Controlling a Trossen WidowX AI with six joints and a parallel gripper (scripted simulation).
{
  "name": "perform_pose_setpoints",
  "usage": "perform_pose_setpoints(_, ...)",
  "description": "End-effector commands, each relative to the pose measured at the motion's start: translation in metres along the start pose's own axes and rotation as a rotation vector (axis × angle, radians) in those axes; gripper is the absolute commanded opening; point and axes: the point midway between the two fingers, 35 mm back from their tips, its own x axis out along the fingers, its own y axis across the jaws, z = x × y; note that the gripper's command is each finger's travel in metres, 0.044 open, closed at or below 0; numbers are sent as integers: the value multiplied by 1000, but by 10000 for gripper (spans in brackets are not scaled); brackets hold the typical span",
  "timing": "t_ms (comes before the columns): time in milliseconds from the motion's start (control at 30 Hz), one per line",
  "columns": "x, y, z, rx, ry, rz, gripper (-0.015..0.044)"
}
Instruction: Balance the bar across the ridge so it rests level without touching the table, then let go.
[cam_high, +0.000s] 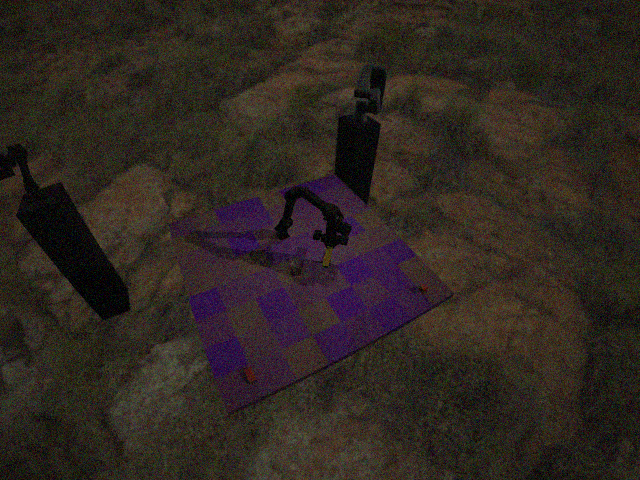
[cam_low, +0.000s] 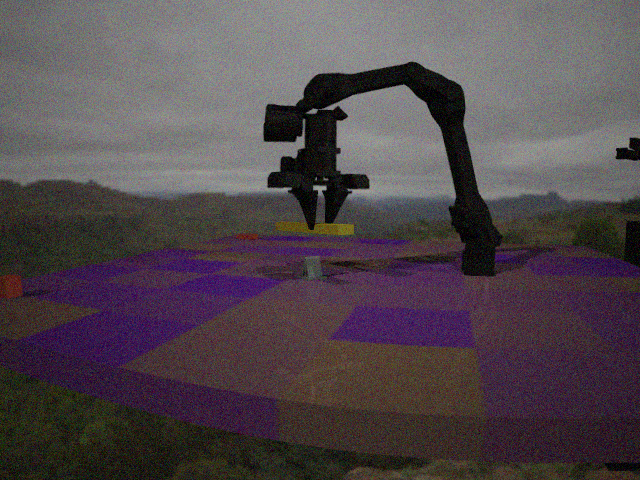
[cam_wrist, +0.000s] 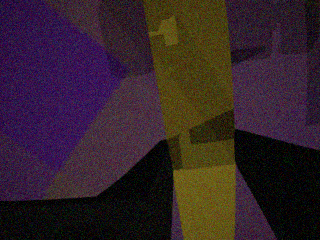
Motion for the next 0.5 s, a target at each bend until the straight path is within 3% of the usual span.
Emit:
perform_pose_setpoints(0,8,0,-2,3,0,-4,0)
perform_pose_setpoints(467,31,-1,-1,3,0,-4,0)
